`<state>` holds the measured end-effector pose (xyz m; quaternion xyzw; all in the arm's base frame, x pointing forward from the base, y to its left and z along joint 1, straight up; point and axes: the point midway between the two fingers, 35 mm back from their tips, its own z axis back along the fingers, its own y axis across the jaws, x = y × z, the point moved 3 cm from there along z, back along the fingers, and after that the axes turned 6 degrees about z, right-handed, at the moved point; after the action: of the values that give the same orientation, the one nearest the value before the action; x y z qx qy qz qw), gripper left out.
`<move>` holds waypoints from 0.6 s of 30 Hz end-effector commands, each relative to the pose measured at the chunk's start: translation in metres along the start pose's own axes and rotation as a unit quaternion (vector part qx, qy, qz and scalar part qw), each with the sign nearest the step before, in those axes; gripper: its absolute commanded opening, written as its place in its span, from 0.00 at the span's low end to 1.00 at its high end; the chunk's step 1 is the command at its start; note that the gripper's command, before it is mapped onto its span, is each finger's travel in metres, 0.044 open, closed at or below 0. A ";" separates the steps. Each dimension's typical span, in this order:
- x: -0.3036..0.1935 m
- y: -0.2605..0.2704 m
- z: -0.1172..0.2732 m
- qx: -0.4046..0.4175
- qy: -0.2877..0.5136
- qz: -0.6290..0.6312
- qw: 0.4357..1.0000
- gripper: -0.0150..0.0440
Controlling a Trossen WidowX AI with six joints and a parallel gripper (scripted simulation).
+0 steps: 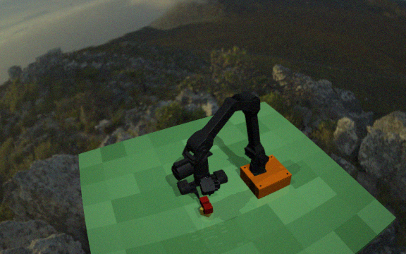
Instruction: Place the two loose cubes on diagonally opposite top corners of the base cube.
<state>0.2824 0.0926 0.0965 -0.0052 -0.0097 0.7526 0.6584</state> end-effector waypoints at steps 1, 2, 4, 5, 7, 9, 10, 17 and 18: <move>0.000 -0.001 0.008 -0.003 0.000 0.000 1.000 0.60; 0.000 -0.001 0.010 -0.003 0.000 0.000 1.000 0.60; 0.000 -0.001 0.012 -0.003 0.000 0.000 1.000 0.60; 0.000 -0.001 0.014 -0.003 0.000 0.000 1.000 0.60; 0.000 -0.001 0.017 -0.003 0.000 0.000 1.000 0.60; 0.000 -0.001 0.020 -0.003 0.000 0.000 1.000 0.60; 0.000 -0.001 0.021 -0.003 0.000 0.000 1.000 0.60; 0.000 0.000 0.032 -0.003 0.000 0.000 1.000 0.60; 0.000 0.000 0.033 -0.003 0.000 0.000 1.000 0.60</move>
<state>0.2819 0.0925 0.1231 -0.0054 -0.0100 0.7526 0.6584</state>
